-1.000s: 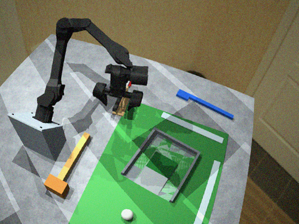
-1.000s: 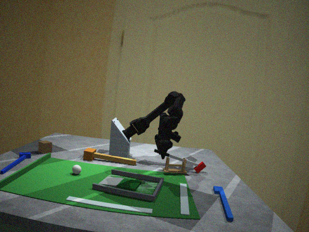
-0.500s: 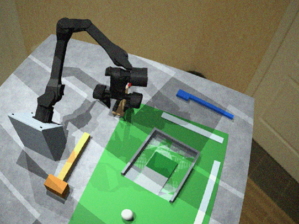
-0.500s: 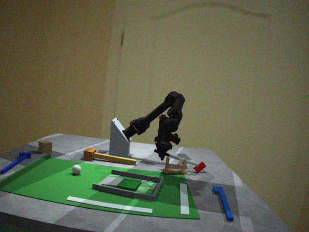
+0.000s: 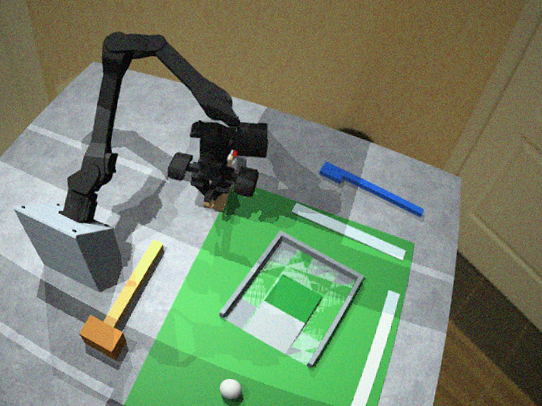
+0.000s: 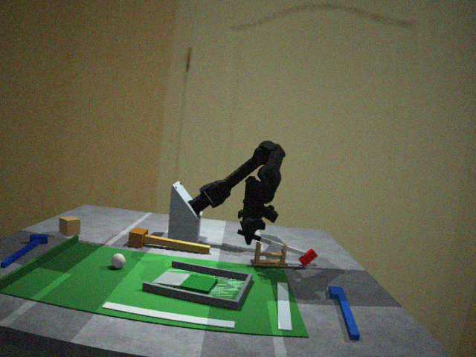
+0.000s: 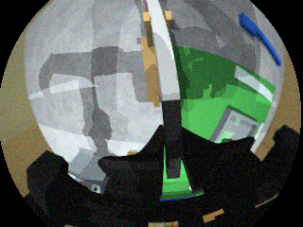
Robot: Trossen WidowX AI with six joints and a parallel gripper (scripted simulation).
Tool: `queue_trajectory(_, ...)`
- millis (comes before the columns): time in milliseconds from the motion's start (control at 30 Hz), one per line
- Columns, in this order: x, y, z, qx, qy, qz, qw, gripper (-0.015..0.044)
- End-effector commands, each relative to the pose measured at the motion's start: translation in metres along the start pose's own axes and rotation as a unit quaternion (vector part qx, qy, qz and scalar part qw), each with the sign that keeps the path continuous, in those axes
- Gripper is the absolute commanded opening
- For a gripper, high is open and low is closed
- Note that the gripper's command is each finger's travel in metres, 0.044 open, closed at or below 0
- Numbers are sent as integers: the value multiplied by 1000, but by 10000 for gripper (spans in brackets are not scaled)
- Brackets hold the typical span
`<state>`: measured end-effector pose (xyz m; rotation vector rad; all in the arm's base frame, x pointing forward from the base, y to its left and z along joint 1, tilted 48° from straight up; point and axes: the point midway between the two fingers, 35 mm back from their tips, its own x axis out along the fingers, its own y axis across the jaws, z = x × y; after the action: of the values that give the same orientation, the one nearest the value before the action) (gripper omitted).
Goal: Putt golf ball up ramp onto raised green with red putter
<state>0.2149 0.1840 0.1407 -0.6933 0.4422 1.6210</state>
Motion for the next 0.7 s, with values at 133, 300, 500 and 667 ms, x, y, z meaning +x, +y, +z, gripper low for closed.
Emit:
queue_trajectory(133, -22, -4, -2, -1, 5, -1, 1000, 0)
queue_trajectory(300, -48, -5, -4, -1, 8, 1, 1000, 0)
queue_trajectory(500, -80, -3, -3, 0, 6, 1, 1000, 0)
queue_trajectory(667, -99, -1, -1, 1, 2, 1, 1000, 0)
